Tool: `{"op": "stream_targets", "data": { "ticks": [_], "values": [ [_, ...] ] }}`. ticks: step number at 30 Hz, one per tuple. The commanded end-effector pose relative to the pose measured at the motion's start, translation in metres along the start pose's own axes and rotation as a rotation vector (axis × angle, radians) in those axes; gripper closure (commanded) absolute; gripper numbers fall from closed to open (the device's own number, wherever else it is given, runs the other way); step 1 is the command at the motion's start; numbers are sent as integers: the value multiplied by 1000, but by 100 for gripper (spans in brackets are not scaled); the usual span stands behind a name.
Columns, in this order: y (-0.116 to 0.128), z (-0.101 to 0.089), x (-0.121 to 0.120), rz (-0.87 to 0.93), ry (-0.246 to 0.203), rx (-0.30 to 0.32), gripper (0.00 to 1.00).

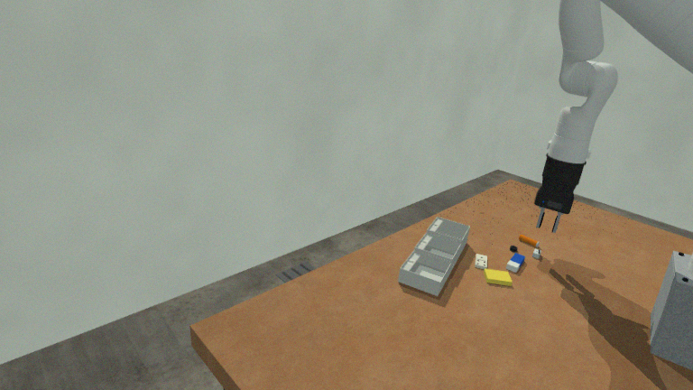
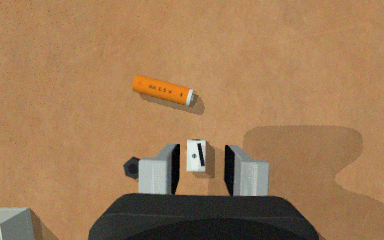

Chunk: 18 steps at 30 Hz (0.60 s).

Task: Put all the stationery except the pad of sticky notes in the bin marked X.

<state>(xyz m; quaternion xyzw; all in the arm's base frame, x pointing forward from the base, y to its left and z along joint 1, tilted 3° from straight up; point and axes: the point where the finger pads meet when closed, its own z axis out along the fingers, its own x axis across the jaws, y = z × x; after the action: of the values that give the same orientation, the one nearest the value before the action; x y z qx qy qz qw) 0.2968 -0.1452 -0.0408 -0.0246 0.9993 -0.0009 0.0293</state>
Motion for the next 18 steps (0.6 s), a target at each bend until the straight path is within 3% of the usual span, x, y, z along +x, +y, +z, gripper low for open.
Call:
{"op": "stream_targets", "data": {
  "ticks": [1,18],
  "values": [
    [4,0,-2,-7,5,1,38],
    [5,0,-5,-5,0,0,38]
  ]
}}
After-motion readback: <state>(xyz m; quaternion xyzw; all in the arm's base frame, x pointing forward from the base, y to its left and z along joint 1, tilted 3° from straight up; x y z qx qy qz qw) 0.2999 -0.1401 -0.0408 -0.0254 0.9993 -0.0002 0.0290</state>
